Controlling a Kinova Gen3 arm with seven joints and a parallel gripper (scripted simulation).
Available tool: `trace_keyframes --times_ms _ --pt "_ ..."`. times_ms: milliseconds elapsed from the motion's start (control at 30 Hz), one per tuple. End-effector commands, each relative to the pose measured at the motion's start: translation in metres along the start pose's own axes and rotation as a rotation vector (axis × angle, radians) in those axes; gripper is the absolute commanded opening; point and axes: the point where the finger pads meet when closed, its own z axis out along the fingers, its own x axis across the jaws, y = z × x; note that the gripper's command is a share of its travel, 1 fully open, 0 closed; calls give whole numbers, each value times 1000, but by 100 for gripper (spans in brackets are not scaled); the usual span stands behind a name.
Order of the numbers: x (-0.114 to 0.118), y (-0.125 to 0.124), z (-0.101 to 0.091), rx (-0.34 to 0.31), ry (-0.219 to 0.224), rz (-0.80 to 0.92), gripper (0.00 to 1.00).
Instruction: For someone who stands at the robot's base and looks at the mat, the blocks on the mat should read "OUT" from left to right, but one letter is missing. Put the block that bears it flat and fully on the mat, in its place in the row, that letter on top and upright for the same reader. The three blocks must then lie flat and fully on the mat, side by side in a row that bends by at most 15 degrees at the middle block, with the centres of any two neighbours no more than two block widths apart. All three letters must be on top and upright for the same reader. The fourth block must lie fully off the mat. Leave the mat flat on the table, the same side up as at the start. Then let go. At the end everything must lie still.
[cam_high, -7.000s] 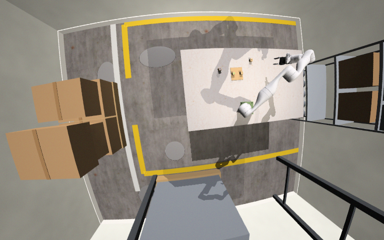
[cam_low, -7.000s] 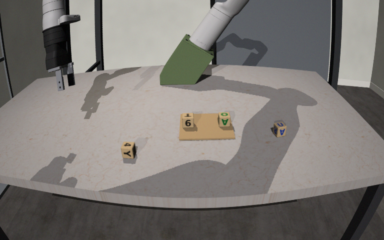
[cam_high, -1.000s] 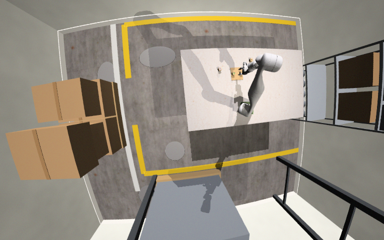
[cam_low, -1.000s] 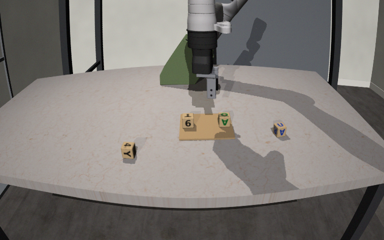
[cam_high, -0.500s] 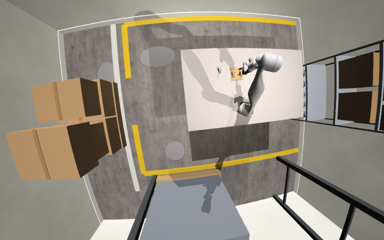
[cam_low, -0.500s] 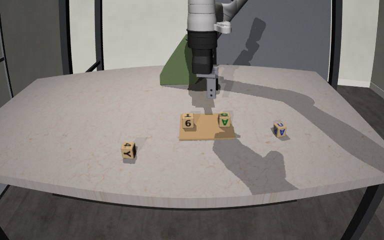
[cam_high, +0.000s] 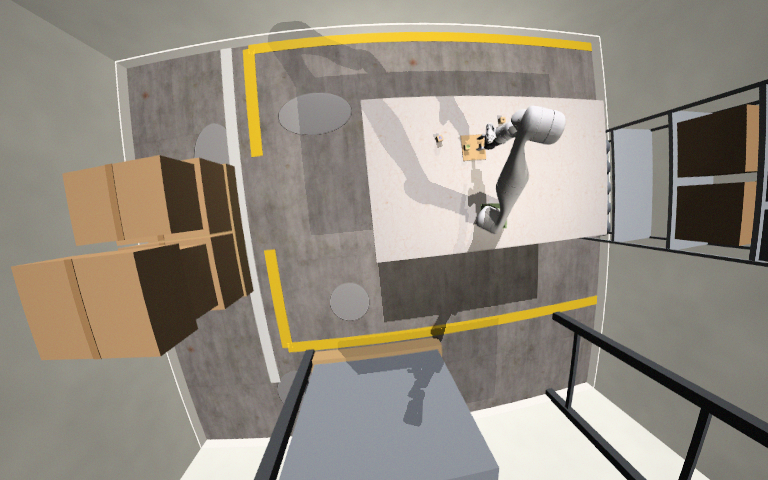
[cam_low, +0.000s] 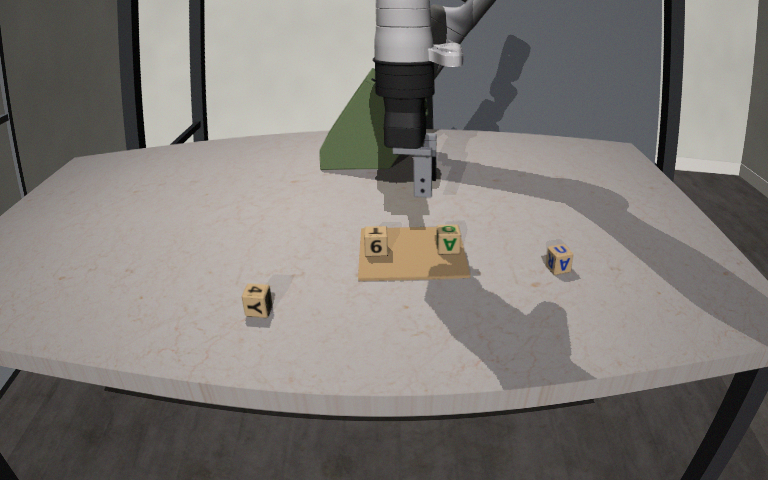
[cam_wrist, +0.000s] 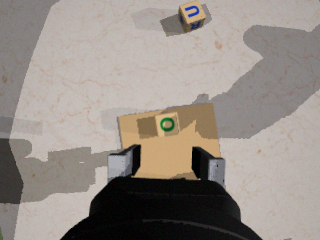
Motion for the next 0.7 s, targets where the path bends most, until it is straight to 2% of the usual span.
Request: trace_keyframes --times_ms 0,133,267,333,400,667 --pt "1 0 -1 -1 2 0 100" --pt "3 7 -1 0 2 0 100" --pt "17 73 -1 1 3 0 100" --pt "17 73 -1 1 3 0 100" --pt "19 93 0 0 2 0 100" --pt "19 94 0 0 2 0 100"
